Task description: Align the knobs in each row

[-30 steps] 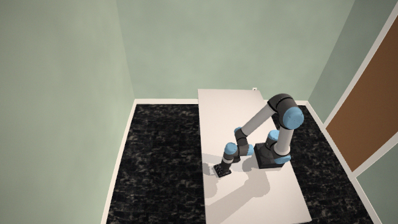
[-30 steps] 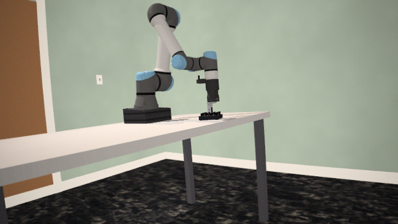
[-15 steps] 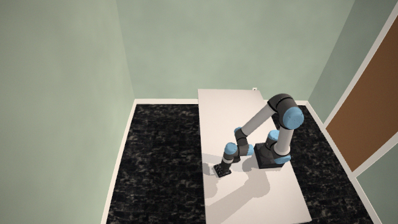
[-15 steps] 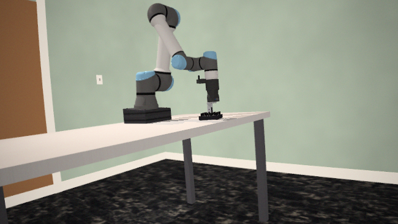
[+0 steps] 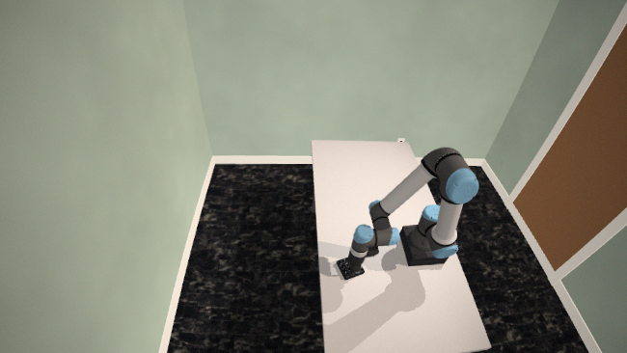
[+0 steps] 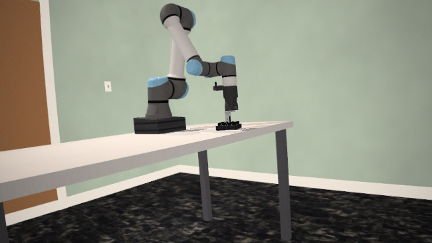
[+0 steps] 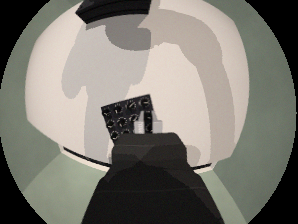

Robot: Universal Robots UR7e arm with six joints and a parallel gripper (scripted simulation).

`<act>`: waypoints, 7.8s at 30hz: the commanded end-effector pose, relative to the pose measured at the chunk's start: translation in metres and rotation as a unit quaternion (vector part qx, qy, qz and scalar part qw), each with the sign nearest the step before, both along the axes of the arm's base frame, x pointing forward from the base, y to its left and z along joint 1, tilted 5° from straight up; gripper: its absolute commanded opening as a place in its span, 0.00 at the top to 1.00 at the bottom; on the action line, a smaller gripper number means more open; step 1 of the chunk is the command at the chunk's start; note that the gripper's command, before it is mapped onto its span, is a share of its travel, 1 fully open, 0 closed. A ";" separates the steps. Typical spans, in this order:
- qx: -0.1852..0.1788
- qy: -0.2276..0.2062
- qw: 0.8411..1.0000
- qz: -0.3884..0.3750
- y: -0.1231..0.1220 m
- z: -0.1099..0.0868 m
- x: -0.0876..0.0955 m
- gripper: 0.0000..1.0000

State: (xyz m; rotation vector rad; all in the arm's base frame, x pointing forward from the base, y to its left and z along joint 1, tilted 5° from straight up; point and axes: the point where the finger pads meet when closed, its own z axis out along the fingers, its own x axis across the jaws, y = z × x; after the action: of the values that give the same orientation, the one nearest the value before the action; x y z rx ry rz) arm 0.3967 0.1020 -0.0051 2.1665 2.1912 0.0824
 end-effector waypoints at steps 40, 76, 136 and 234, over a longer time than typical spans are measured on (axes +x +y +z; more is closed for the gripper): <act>-0.017 0.000 0.977 0.211 0.000 0.000 0.000 0.70; -0.017 0.000 0.977 0.211 0.000 0.019 -0.001 0.54; 0.010 -0.001 0.992 -0.128 -0.020 0.047 0.018 0.54; 0.050 -0.003 0.777 -0.627 -0.068 0.063 0.065 0.54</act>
State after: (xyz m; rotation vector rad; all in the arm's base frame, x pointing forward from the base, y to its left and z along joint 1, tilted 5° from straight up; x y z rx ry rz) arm 0.4615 0.0344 0.0581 3.1080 0.3450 0.1235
